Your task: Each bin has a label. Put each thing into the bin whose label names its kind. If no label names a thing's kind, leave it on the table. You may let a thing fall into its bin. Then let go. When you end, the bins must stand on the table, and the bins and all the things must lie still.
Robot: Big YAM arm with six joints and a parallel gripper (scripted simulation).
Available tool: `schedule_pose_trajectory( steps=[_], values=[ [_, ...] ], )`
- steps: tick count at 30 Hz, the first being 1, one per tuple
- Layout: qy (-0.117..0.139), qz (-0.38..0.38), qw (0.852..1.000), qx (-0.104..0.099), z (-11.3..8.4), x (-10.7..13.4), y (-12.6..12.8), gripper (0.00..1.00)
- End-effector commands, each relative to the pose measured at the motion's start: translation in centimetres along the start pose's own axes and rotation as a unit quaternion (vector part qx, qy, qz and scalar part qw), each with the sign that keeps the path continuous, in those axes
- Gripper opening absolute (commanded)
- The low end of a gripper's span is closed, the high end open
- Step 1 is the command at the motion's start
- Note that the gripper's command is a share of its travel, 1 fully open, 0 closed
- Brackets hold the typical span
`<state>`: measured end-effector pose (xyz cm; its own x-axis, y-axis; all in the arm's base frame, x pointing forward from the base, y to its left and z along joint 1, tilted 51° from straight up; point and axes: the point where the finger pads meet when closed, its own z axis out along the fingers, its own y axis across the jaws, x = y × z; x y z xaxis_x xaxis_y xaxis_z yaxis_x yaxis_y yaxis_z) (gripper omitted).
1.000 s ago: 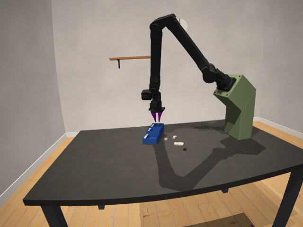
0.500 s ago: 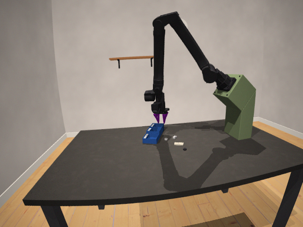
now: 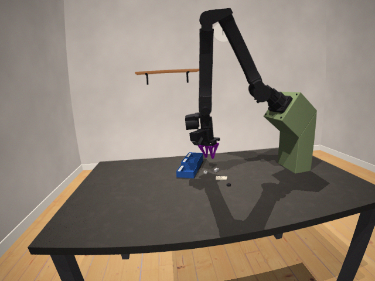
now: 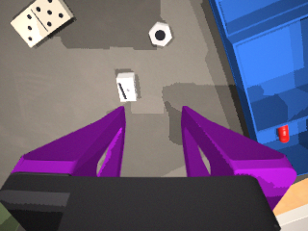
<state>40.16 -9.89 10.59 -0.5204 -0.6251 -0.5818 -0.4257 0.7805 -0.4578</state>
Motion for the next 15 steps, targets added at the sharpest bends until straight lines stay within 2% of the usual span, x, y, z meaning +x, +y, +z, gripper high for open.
schedule_pose_trajectory(
  steps=[1, 9, 11, 13, 15],
  values=[
    [-0.012, 0.077, 0.997, 0.01, -0.4, -2.2, 2.3, 0.39],
    [0.0, 0.148, 0.989, -0.006, 0.1, -4.4, 8.8, 0.39],
    [0.0, 0.148, 0.989, -0.006, 0.1, -4.4, 8.8, 0.39],
    [-0.001, 0.178, 0.984, -0.017, 0.6, -4.5, 10.5, 0.39],
    [-0.003, 0.2, 0.98, -0.014, 0.6, -4.6, 10.5, 0.39]
  ],
)
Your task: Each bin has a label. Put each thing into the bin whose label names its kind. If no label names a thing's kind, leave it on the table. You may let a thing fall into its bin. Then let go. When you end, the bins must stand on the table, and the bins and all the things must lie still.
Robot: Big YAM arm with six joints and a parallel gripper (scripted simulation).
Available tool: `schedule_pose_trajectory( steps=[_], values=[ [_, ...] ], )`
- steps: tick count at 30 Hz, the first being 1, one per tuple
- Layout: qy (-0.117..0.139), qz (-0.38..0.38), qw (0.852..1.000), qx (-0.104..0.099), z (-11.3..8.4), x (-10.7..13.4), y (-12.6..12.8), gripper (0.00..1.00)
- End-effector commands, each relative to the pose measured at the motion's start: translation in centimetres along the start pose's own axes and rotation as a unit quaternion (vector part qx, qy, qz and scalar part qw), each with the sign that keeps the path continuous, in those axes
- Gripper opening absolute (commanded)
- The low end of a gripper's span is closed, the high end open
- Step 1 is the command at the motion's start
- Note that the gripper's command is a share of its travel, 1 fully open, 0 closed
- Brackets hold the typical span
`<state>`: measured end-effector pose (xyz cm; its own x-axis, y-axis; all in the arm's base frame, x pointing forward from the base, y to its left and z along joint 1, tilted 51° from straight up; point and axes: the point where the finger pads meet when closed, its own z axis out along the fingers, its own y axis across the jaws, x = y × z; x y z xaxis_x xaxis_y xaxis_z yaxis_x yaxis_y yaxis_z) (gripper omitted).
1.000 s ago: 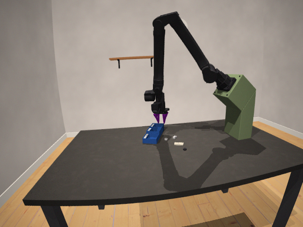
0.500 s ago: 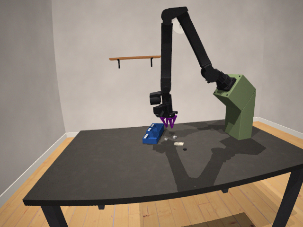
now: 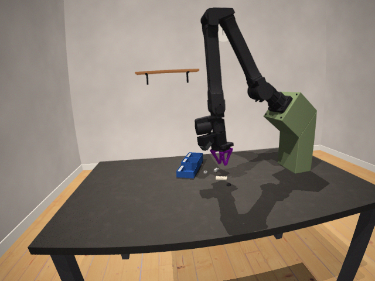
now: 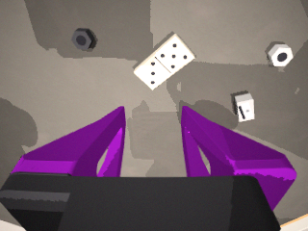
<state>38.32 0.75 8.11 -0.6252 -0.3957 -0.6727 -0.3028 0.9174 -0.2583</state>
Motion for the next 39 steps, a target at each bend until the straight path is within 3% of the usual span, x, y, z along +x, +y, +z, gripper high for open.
schedule_pose_trajectory(
  steps=[1, 13, 27, 32, 39],
  values=[
    [-0.01, 0.078, 0.997, 0.006, 0.2, -0.4, 0.4, 0.39],
    [-0.022, 0.202, 0.979, 0.008, -0.3, -1.4, -0.8, 0.39],
    [-0.049, 0.393, 0.918, 0.028, 0.0, -0.6, -0.3, 0.39],
    [-0.056, 0.395, 0.917, 0.028, 0.0, -1.5, -0.5, 0.39],
    [-0.046, 0.395, 0.917, 0.027, 0.2, -0.4, 0.1, 0.39]
  ],
)
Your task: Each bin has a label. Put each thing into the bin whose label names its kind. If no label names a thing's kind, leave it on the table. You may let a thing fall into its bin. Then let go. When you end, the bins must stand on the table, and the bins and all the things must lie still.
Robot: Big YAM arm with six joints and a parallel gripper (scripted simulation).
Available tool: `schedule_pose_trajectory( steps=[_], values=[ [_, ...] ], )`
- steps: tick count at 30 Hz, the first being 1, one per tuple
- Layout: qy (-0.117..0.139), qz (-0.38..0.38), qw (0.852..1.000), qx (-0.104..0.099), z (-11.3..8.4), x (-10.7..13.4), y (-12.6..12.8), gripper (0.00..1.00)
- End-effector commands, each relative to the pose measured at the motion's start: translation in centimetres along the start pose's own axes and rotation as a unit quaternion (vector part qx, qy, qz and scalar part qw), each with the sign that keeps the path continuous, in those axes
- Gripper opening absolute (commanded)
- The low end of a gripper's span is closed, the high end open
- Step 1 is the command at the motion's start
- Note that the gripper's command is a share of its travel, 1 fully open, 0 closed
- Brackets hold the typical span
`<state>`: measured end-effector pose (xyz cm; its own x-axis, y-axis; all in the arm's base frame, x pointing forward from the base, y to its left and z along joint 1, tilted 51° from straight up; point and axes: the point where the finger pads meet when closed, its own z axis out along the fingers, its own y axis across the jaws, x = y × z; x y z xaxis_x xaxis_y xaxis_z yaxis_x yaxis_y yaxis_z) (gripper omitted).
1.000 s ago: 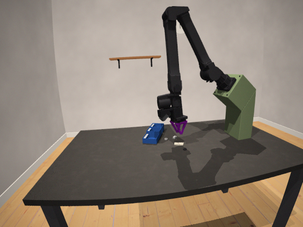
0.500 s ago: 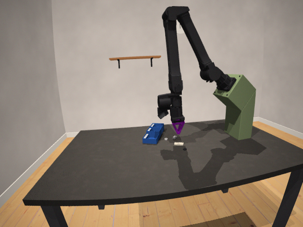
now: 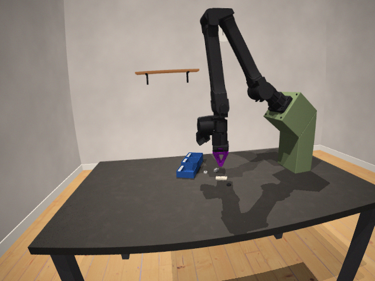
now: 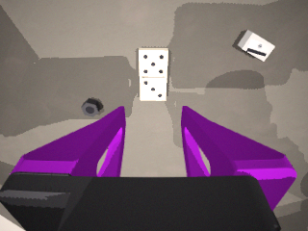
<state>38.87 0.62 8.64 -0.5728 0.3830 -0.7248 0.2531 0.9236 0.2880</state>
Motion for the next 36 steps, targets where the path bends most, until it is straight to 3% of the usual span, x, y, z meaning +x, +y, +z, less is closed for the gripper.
schedule_pose_trajectory(
  steps=[1, 25, 36],
  values=[
    [-0.001, 0.008, 1.0, -0.003, 0.1, 0.5, 0.2, 0.39],
    [-0.005, 0.006, 1.0, -0.002, -0.1, -0.1, 0.2, 0.39],
    [-0.007, 0.003, 1.0, 0.0, 4.7, -0.1, -0.1, 0.39]
  ],
)
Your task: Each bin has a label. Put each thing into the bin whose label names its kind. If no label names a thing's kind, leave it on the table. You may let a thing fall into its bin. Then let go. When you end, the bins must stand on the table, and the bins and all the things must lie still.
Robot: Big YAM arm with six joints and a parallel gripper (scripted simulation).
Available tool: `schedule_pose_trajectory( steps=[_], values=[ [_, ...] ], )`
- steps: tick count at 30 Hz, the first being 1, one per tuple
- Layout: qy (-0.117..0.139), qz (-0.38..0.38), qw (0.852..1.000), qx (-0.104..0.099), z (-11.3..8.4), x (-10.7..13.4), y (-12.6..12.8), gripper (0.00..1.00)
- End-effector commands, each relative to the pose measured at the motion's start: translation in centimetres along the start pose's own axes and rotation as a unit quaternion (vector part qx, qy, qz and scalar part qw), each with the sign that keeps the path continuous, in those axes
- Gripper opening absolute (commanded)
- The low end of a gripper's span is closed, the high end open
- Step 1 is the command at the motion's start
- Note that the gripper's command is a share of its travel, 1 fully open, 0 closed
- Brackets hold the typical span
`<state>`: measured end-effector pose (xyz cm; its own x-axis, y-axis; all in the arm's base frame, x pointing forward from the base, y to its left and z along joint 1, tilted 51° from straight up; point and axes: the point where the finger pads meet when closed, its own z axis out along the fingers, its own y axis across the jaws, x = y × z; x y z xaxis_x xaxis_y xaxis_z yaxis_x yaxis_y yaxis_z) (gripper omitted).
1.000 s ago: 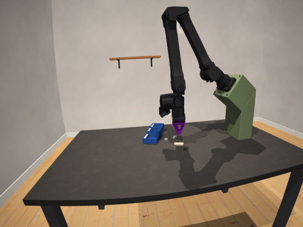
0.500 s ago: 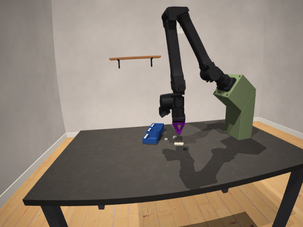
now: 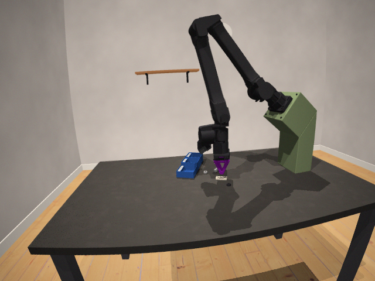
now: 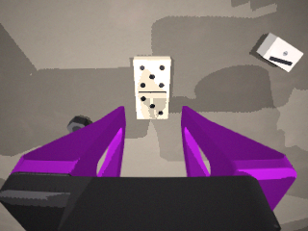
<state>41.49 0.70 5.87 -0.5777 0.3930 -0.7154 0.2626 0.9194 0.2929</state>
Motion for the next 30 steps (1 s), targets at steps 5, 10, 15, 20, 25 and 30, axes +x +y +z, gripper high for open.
schedule_pose_trajectory(
  steps=[5, 10, 15, 20, 25, 30],
  values=[
    [-0.011, -0.002, 1.0, -0.004, 2.0, -0.7, 0.2, 0.39],
    [-0.021, -0.003, 1.0, -0.01, 1.2, -1.3, 0.6, 0.39],
    [-0.007, -0.003, 1.0, -0.003, 2.6, -0.3, 0.1, 0.39],
    [-0.011, -0.002, 1.0, -0.003, 3.2, -0.7, 0.0, 0.39],
    [-0.022, -0.001, 1.0, -0.007, 2.4, -1.4, 0.2, 0.39],
    [-0.012, -0.001, 1.0, -0.003, 2.7, -0.6, -0.1, 0.39]
  ],
)
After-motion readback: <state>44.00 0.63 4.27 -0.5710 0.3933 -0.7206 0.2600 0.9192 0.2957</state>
